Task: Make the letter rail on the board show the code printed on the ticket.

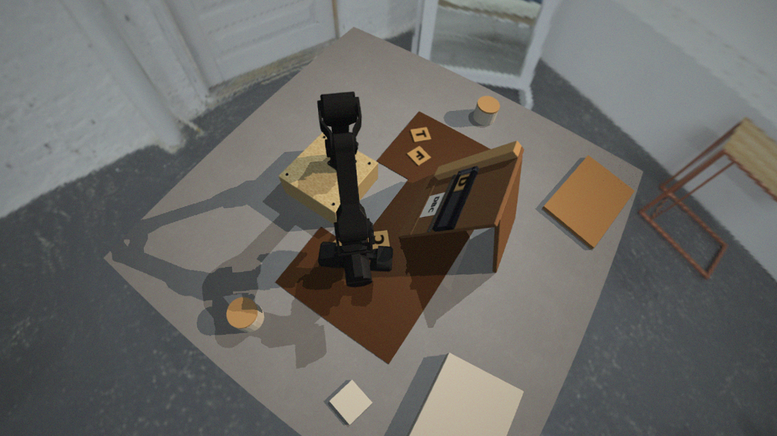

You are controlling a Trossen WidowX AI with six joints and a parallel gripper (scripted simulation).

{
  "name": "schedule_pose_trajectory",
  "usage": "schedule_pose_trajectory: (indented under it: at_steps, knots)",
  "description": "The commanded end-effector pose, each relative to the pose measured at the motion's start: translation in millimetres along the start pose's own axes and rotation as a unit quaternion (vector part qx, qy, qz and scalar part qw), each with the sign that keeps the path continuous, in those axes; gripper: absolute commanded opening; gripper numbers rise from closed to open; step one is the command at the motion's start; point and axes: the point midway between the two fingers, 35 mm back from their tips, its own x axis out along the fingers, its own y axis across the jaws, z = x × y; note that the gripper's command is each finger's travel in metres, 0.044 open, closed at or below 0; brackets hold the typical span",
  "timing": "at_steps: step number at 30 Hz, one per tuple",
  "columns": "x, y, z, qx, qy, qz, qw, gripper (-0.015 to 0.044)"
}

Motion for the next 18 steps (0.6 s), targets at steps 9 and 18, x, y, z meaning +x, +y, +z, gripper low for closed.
schedule_pose_trajectory:
  at_steps: [9, 18]
  knots:
    - [7.5, 2.0, 0.9, -0.003, -0.002, 0.002, 1.000, 0.0340]
    - [17.4, 2.0, 0.9, -0.003, -0.002, 0.002, 1.000, 0.0340]
